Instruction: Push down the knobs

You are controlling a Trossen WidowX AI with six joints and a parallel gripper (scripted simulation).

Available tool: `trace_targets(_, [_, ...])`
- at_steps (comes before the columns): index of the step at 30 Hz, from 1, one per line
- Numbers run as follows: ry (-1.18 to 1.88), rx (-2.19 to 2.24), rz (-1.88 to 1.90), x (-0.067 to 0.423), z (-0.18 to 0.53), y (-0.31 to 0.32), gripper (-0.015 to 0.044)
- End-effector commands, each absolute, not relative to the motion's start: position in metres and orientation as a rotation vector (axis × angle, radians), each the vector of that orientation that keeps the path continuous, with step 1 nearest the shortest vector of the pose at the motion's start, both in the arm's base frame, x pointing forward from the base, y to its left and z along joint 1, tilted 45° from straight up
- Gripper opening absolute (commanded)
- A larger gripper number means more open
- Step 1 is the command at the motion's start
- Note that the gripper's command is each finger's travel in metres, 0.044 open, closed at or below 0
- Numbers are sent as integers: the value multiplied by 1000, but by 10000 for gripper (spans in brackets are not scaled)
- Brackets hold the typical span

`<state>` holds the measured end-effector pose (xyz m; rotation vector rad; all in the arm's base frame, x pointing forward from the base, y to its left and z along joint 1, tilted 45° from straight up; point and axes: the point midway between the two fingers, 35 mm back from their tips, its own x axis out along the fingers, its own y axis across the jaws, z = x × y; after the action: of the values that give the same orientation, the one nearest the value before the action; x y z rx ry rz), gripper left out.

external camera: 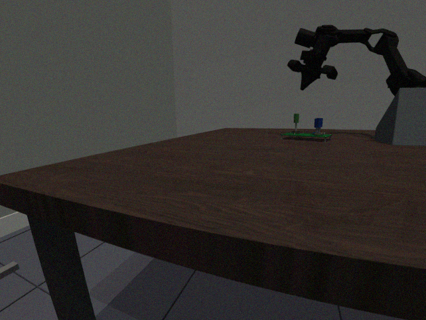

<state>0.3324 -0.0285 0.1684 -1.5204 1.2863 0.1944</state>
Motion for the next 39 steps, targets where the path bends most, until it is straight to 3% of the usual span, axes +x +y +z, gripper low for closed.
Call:
trace_targets(1, [1387,-1576,304,329,144,-24,0])
trace_targets(17, [1753,-1744,704,298,68,-14,0])
trace_targets(39, [1757,-1747,707,298,47,-35,0])
